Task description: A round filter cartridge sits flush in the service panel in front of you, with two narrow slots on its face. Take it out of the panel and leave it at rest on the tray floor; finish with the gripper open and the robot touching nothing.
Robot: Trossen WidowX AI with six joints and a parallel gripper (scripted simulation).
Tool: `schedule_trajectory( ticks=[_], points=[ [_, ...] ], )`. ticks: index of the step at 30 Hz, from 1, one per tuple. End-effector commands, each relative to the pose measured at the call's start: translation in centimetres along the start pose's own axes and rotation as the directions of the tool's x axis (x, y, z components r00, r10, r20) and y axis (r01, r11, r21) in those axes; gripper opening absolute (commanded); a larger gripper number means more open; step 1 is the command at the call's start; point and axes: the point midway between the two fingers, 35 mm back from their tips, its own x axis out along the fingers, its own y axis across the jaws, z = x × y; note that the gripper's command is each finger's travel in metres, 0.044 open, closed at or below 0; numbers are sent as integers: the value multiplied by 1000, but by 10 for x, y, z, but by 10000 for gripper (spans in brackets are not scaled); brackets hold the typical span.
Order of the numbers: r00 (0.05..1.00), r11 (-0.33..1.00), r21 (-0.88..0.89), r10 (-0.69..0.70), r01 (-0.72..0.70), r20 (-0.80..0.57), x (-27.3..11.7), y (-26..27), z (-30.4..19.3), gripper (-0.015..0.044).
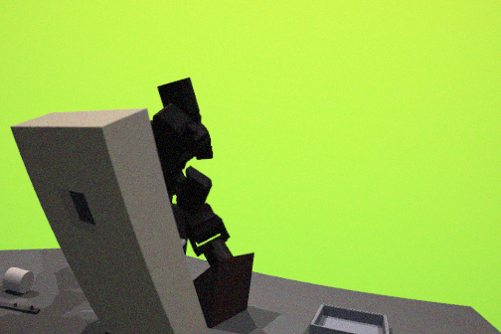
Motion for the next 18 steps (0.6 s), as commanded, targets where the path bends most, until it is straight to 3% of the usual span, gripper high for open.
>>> schedule_trajectory(
  ticks=[1,18],
  points=[
    [1000,995,104,8,-8,-2,6,-1,0,0],
    [1000,1000,-9,17,-17,-5,-65,1,1,0]
  ],
)
